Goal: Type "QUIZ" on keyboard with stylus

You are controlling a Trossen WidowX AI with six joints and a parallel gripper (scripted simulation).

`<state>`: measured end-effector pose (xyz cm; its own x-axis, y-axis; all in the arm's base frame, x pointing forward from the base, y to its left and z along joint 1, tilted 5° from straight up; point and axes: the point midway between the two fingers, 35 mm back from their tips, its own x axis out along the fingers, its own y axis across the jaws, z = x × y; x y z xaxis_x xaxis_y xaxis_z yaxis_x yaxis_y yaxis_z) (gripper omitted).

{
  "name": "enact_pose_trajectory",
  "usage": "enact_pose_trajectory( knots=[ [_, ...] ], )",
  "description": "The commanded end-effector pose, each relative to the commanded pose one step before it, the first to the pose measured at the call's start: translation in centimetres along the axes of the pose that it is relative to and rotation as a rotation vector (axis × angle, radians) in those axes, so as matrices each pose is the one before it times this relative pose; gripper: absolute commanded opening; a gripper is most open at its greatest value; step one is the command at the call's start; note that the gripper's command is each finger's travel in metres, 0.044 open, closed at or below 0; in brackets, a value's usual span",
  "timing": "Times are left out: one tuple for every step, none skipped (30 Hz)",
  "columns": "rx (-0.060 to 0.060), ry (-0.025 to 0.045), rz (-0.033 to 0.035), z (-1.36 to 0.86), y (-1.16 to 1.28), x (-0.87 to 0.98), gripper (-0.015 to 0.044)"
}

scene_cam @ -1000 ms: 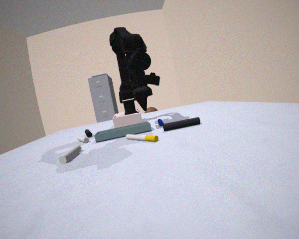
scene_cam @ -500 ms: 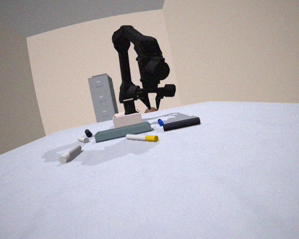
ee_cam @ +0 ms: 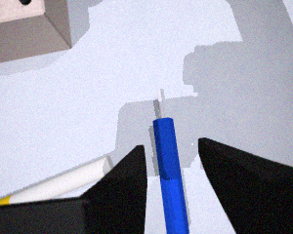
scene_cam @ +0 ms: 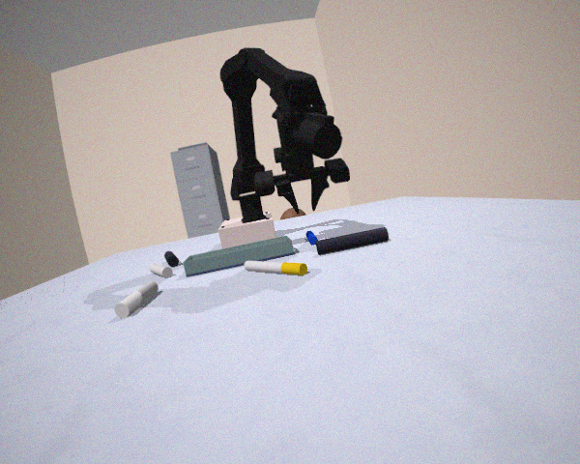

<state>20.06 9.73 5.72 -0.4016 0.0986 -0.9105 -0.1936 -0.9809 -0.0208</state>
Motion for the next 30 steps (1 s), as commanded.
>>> enact_pose_trajectory(
  knots=[
    [-0.0064, 0.00075, -0.005, -0.211, -0.113, 0.26, 0.015],
    [0.0, 0.0, 0.0, -0.043, 0.0, 0.075, 0.015],
    [0.0, 0.0, 0.0, -0.049, 0.0, 0.086, 0.015],
    [0.0, 0.0, 0.0, -0.051, 0.001, 0.091, 0.015],
    [0.0, 0.0, 0.0, -0.046, 0.0, 0.081, 0.015],
    [0.0, 0.0, 0.0, -0.052, 0.0, 0.091, 0.015],
    [0.0, -0.00001, 0.0, -0.052, 0.0, 0.091, 0.015],
    [0.0, 0.0, 0.0, -0.034, 0.0, 0.06, 0.015],
    [0.0, 0.0, 0.0, -0.029, 0.0, 0.05, 0.015],
    [0.0, 0.0, 0.0, -0.037, 0.0, 0.064, 0.015],
    [0.0, 0.0, 0.0, -0.046, 0.0, 0.081, 0.015],
    [0.0, 0.0, 0.0, -0.046, 0.0, 0.08, 0.015],
    [0.0, 0.0, 0.0, -0.052, 0.0, 0.092, 0.015],
    [0.0, -0.00001, 0.0, -0.053, 0.0, 0.094, 0.015],
    [0.0, 0.0, 0.0, -0.035, 0.0, 0.062, 0.015],
    [0.0, 0.0, 0.0, -0.029, 0.0, 0.051, 0.015],
    [0.0, 0.0, 0.0, -0.037, 0.0, 0.064, 0.015],
    [0.0, 0.0, 0.0, -0.046, 0.0, 0.081, 0.015],
    [0.0, 0.0, 0.0, -0.036, 0.0, 0.064, 0.015],
    [0.0, 0.0, 0.0, -0.029, 0.001, 0.052, 0.015],
    [0.0, 0.0, 0.0, -0.036, 0.001, 0.066, 0.015],
    [0.0, -0.00001, 0.0, -0.044, 0.001, 0.082, 0.015],
    [0.0, -0.00001, 0.0, -0.043, 0.001, 0.081, 0.015],
    [0.0, -0.00001, 0.00001, -0.049, 0.002, 0.093, 0.015],
    [0.0, -0.00001, 0.00001, -0.05, 0.002, 0.096, 0.015],
    [0.0, -0.00001, 0.00001, -0.027, 0.005, 0.068, 0.015],
    [0.0, 0.0, 0.0, -0.028, 0.001, 0.052, 0.015],
    [0.0, -0.00001, 0.0, -0.035, 0.001, 0.066, 0.015],
    [0.0, -0.00001, 0.0, -0.043, 0.002, 0.081, 0.015],
    [0.0, -0.00001, 0.0, -0.043, 0.002, 0.08, 0.015]
  ],
)
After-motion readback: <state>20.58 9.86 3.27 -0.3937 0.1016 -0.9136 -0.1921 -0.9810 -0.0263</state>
